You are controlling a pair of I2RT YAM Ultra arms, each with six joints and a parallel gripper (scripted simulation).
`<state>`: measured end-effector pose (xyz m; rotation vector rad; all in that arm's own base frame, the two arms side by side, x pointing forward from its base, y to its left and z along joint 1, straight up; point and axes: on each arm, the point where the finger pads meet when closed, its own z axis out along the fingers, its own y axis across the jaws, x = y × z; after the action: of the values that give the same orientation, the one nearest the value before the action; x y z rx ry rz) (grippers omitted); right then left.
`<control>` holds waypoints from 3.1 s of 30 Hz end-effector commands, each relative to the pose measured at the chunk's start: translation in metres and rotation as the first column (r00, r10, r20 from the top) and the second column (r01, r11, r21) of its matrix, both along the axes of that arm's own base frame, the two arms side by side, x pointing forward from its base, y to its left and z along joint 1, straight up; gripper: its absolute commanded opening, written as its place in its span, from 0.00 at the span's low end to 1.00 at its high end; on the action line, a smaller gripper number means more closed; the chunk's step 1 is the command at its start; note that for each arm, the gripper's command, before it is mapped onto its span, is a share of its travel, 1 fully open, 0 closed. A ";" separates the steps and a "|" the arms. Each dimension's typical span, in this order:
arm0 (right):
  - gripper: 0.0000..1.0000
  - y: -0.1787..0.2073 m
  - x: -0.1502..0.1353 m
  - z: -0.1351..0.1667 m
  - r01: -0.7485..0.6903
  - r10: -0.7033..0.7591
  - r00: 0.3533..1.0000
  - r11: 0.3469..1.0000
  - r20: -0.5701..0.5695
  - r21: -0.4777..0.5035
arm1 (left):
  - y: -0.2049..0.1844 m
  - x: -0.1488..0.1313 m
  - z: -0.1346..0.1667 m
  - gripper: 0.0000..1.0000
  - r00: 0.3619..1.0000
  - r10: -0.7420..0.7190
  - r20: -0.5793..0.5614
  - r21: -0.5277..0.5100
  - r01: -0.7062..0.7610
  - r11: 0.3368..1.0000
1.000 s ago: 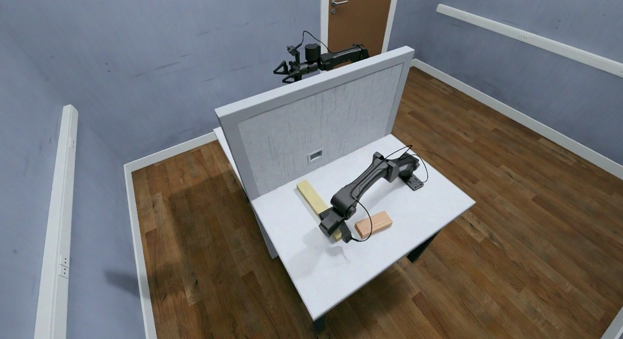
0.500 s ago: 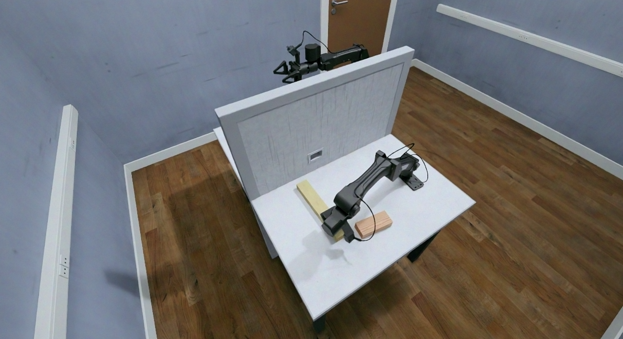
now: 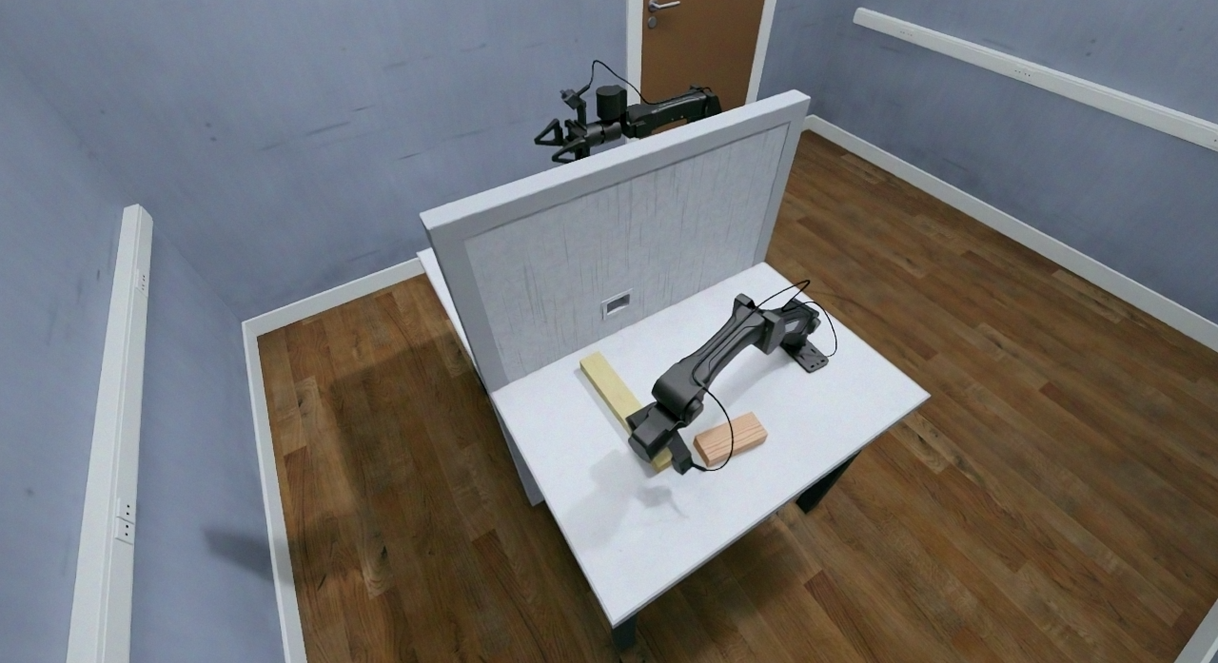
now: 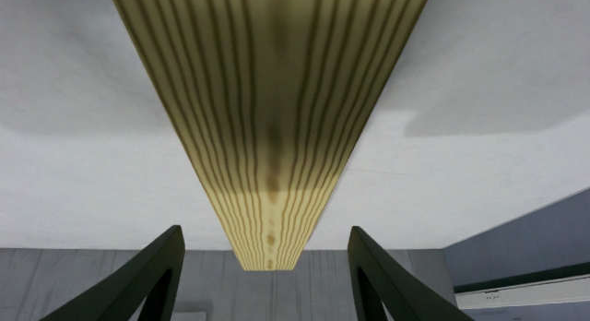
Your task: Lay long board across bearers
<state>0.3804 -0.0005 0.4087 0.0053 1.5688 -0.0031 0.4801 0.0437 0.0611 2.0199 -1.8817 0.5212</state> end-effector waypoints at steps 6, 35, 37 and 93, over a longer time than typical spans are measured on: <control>1.00 0.005 -0.003 0.001 -0.016 0.016 1.000 1.000 -0.003 0.000 | 0.008 0.009 0.024 0.72 0.999 0.004 0.041 0.213 -0.013 0.977; 1.00 0.005 -0.003 0.001 -0.016 0.016 1.000 1.000 -0.003 0.000 | -0.008 0.008 0.000 0.72 0.999 -0.012 0.034 0.163 0.006 0.987; 1.00 0.005 -0.003 0.001 -0.016 0.016 1.000 1.000 -0.003 0.000 | -0.009 0.008 -0.002 0.72 0.999 -0.011 0.037 0.164 0.004 0.986; 1.00 0.005 -0.003 0.001 -0.016 0.016 1.000 1.000 -0.003 0.000 | -0.020 0.008 -0.010 0.00 1.000 -0.020 0.018 0.137 0.018 0.990</control>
<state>0.3804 -0.0005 0.4087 0.0053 1.5688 -0.0031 0.4836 0.0302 0.0329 2.1090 -1.9789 0.3697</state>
